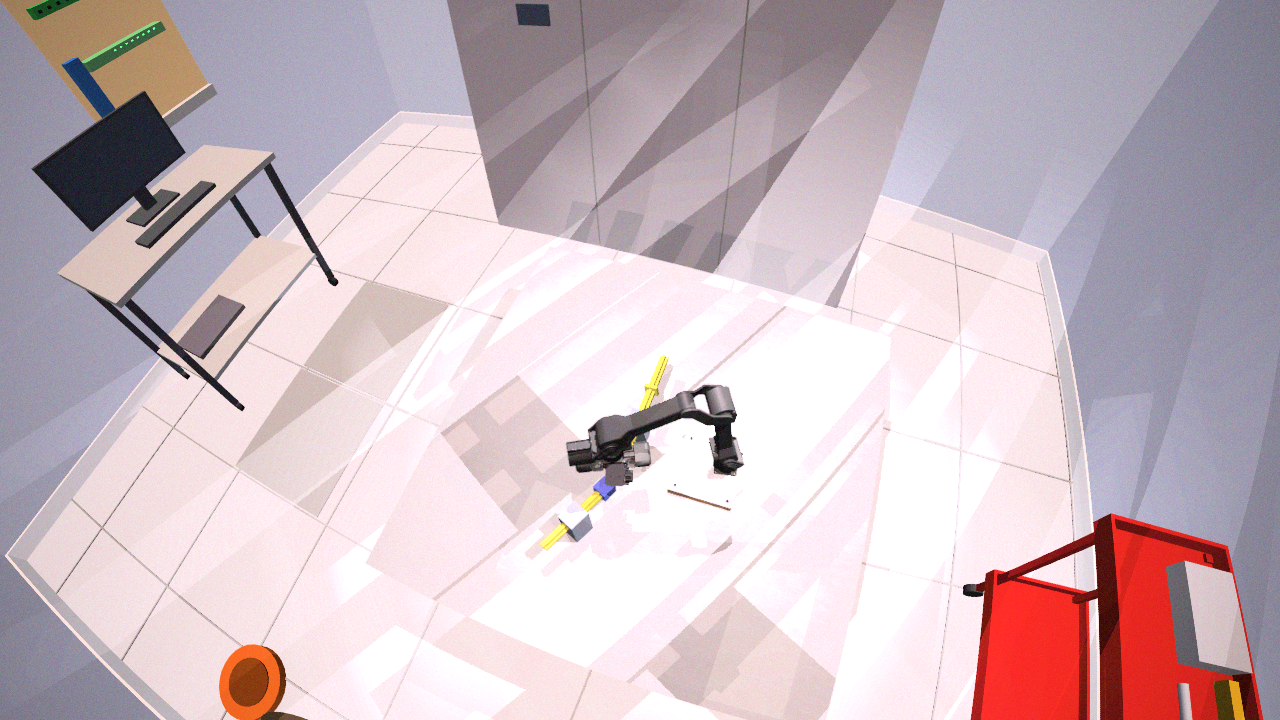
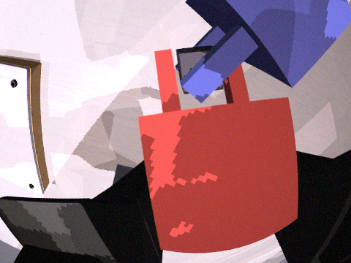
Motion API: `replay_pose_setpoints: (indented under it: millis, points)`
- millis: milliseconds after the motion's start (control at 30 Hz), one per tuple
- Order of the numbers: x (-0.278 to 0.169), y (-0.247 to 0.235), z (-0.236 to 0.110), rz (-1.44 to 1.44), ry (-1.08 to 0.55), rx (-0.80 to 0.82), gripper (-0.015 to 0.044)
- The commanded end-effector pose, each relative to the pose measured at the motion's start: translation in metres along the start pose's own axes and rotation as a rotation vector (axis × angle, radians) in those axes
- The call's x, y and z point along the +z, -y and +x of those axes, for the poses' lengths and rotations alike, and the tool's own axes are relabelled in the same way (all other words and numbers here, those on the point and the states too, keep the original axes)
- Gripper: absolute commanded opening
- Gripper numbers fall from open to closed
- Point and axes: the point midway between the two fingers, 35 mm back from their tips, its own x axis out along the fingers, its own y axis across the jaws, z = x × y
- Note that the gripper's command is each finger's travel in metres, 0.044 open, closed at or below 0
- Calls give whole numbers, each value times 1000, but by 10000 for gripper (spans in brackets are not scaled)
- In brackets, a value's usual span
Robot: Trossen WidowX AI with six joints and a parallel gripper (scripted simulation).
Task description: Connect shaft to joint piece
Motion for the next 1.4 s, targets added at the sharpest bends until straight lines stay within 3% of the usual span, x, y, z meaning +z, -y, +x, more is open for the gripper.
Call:
replay_pose_setpoints:
  millis: [0, 433, 633, 833, 1367]
  points:
    - [0, 0, 1, -4, 2, 1, 182]
    - [0, 0, 0, 0, 0, 0, 147]
    - [0, 0, 0, 0, 0, 0, 0]
    - [0, 0, 1, 8, 10, 2, 0]
    - [-2, -8, 12, 180, 246, 20, 0]
